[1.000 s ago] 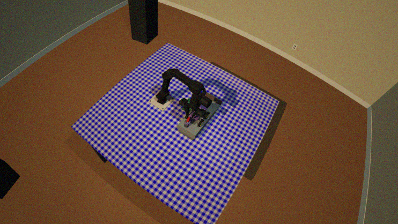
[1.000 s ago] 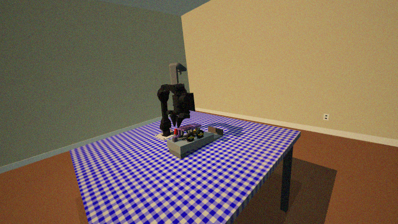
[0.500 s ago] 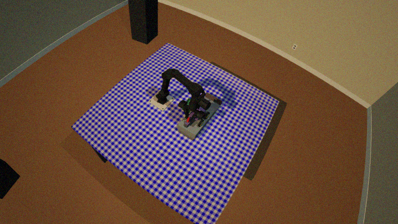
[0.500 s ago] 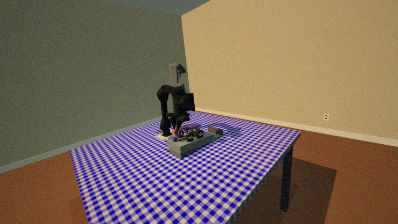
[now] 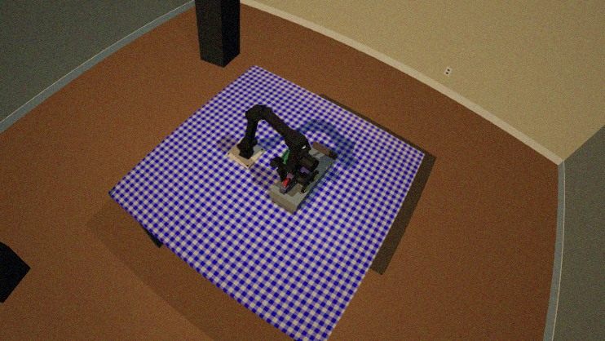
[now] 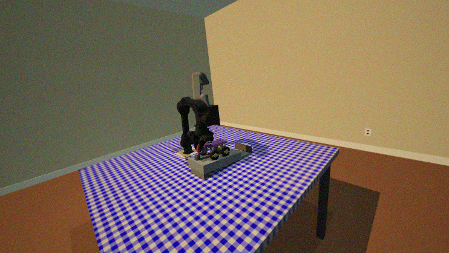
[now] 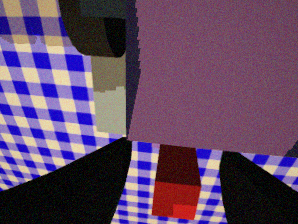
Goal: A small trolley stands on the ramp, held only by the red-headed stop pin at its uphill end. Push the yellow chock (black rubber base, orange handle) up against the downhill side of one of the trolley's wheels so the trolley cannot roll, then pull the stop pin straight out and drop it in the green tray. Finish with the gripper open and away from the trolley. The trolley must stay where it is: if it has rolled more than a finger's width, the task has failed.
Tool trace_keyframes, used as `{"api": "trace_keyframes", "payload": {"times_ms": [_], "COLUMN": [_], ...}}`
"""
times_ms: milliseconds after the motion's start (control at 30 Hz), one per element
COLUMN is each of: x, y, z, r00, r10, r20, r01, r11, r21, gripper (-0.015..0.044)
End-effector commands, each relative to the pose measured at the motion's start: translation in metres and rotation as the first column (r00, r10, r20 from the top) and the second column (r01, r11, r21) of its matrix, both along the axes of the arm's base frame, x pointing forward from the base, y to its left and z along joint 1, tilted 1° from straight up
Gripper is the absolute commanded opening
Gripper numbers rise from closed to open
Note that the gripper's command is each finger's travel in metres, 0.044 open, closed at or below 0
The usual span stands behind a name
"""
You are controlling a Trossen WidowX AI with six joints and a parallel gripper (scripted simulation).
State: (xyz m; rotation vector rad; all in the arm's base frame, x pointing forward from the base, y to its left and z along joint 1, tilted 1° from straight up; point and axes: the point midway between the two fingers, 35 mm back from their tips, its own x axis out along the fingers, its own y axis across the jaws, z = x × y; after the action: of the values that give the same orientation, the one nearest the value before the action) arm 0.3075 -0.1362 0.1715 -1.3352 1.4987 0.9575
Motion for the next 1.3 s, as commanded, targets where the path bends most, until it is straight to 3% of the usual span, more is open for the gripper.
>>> {"api": "trace_keyframes", "payload": {"times_ms": [0,167,333,633,1267], "x": [0.000,-0.001,0.000,0.000,-0.002], "y": [-0.002,-0.004,-0.003,-0.003,0.001], "z": [-0.005,-0.010,-0.008,-0.008,0.006], "r00": [1.000,1.000,1.000,1.000,1.000], "r10": [0.003,0.003,0.000,0.000,0.003], "r20": [0.000,0.000,-0.001,-0.001,0.000], "r01": [-0.003,-0.003,0.000,0.000,-0.003], "r11": [1.000,1.000,1.000,1.000,1.000], "r21": [-0.001,-0.002,0.000,0.000,-0.001], "gripper": [0.0190,0.0190,0.0059,0.0000,0.0000]}}
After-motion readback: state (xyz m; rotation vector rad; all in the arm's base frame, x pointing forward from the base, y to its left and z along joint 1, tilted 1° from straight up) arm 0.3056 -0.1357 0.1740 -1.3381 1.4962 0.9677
